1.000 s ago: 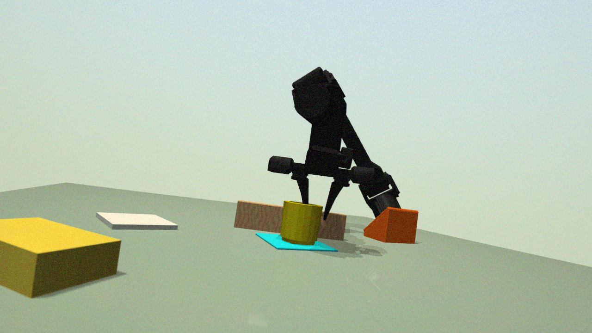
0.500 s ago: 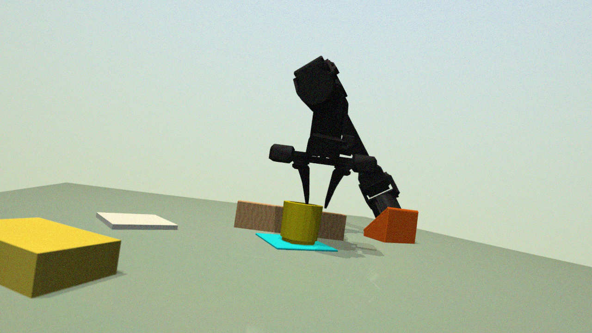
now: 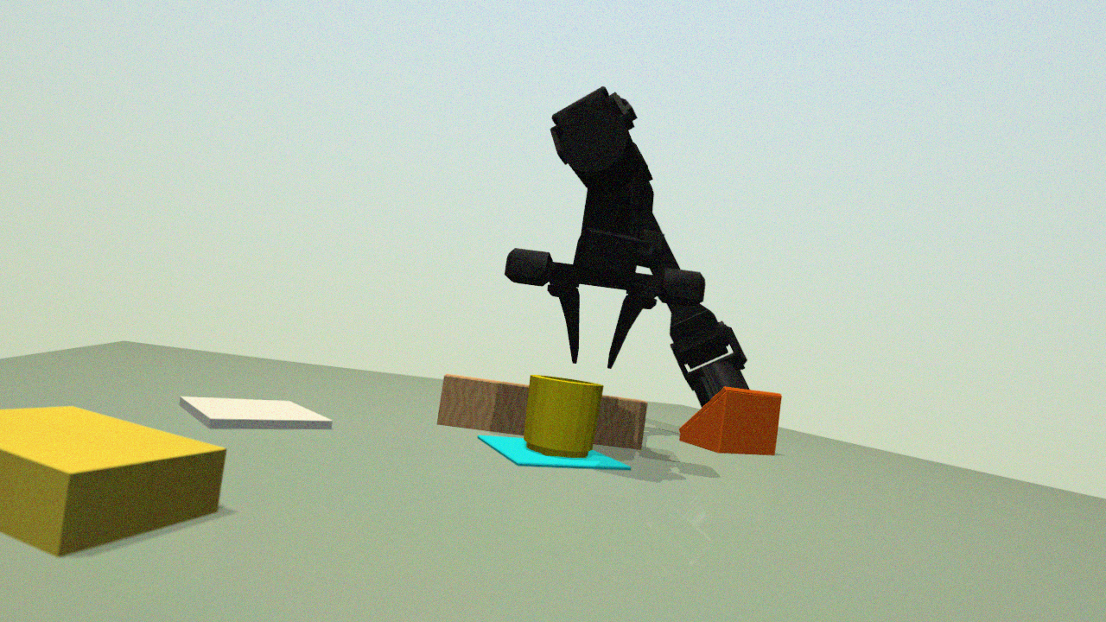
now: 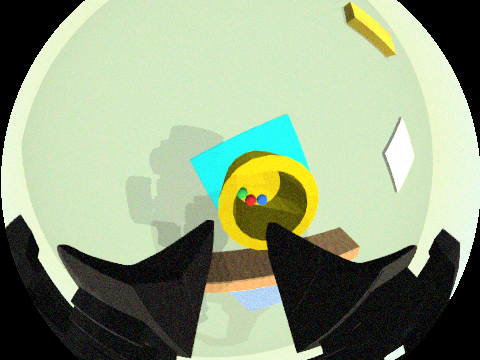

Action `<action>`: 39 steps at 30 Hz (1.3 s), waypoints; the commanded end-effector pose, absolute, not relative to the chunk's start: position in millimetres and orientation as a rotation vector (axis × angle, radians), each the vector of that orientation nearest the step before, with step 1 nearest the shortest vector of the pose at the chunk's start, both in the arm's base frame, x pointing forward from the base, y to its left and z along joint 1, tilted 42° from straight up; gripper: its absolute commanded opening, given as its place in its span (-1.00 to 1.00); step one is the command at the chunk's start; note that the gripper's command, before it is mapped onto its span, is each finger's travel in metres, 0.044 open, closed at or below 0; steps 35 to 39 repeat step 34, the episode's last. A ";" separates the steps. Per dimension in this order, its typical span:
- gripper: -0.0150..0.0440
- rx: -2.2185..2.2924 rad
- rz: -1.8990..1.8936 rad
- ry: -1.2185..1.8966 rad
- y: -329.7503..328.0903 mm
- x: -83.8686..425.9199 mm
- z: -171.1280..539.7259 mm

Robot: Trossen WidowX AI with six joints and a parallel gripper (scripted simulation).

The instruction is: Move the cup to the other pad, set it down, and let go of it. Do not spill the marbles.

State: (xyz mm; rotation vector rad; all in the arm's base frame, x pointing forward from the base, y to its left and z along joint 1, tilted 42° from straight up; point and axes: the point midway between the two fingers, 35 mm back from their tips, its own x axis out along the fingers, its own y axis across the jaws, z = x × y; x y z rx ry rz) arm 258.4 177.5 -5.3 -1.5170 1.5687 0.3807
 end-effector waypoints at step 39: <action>1.00 -1.510 0.385 1.566 216.6 252.6 45.5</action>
